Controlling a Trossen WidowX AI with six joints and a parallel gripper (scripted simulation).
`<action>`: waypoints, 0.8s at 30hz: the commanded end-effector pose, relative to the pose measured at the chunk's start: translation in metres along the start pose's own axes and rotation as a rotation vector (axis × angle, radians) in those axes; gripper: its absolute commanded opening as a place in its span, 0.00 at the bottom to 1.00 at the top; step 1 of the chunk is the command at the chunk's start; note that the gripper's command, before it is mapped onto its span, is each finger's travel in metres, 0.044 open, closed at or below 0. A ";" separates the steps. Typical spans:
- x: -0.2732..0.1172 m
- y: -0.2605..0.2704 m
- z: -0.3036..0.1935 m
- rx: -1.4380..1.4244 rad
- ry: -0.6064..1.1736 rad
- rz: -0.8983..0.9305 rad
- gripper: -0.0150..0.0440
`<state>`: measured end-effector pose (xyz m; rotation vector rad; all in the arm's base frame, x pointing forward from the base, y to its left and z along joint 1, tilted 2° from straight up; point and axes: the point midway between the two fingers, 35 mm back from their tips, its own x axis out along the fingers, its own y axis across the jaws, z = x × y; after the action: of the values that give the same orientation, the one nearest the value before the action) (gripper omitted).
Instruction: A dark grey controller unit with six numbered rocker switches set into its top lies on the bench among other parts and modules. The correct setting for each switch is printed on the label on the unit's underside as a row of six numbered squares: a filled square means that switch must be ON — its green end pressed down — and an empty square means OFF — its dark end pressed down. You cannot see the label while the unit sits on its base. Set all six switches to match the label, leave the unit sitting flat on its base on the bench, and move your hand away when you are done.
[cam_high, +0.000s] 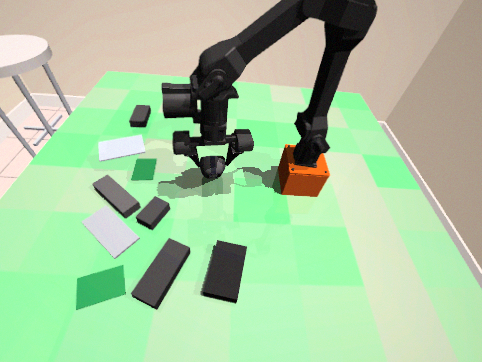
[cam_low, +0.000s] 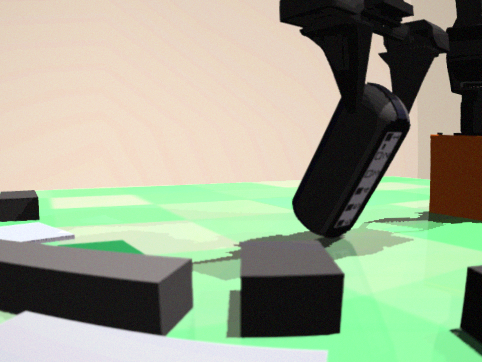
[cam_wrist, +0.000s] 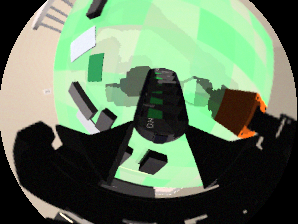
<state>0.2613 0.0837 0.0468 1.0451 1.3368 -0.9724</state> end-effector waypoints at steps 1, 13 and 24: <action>0.005 -0.003 0.000 0.012 -0.007 -0.011 0.83; 0.010 -0.003 -0.008 0.012 -0.007 -0.012 0.83; 0.015 -0.003 -0.015 0.012 -0.006 -0.012 0.83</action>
<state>0.2569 0.1005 0.0374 1.0467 1.3415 -0.9691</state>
